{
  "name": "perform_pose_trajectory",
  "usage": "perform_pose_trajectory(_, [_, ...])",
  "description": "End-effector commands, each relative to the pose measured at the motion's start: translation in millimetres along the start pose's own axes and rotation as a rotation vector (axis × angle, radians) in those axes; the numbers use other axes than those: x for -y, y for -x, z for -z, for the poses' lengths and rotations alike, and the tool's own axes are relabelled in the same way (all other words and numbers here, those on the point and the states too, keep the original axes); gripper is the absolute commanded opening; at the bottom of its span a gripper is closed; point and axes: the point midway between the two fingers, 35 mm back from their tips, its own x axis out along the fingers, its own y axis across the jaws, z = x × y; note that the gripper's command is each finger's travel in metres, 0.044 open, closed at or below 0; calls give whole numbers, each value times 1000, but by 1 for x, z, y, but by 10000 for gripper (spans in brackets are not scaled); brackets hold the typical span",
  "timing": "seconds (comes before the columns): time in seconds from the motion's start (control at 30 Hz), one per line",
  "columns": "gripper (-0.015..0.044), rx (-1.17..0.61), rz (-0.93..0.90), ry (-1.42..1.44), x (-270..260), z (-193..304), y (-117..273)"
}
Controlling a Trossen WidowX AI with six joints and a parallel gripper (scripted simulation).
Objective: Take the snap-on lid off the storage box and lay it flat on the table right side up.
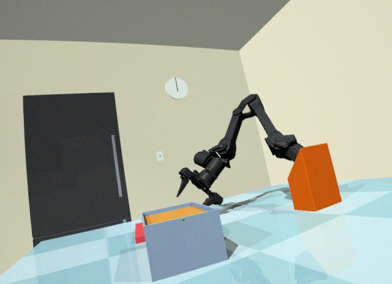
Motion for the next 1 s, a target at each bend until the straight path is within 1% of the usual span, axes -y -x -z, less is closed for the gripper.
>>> perform_pose_trajectory(0.0, [440, 3, -5, 4, 4, -1, 7])
perform_pose_trajectory(0.6, [440, 2, -3, 5, 27, -1, 34])
perform_pose_trajectory(0.7, [440, 2, -4, 5, 23, 0, 34])
perform_pose_trajectory(0.97, [440, 2, -4, 4, 14, 0, 47])
